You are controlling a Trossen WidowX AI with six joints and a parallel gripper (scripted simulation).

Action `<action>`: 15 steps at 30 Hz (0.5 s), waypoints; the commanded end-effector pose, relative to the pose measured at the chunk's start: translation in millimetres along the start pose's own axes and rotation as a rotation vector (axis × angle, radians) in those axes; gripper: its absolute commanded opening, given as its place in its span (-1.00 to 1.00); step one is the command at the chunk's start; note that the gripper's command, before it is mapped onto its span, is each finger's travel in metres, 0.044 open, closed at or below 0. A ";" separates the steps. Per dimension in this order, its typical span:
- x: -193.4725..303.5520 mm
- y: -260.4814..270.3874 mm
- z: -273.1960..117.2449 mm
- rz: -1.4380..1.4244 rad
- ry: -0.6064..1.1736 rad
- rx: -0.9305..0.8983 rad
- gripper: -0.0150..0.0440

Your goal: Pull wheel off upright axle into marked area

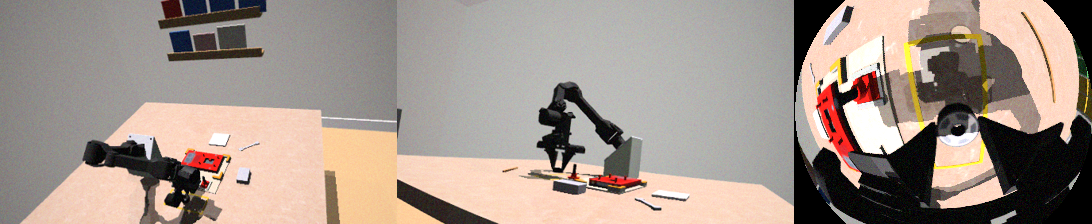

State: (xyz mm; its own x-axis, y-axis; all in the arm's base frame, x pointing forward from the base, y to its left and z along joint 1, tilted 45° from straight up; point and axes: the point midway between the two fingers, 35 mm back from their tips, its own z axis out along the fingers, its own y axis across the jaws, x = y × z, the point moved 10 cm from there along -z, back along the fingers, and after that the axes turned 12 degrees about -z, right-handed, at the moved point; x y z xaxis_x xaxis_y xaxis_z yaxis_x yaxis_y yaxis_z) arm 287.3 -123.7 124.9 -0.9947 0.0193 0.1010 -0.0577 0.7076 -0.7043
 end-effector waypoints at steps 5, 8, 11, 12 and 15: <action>4.3 2.6 18.8 -0.011 0.010 -0.004 -0.49; 4.3 2.6 18.8 -0.011 0.010 -0.004 -0.49; 2.4 0.6 15.2 -0.003 0.005 0.002 -0.22; 2.4 0.6 15.2 -0.003 0.005 0.002 -0.14; 2.4 0.6 15.2 -0.003 0.005 0.002 0.13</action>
State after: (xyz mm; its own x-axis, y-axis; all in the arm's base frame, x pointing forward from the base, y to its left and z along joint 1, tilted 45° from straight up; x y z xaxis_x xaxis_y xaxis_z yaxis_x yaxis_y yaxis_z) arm 283.5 -134.1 113.7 -0.9941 0.0199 0.1069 -0.0617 0.7060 -0.7055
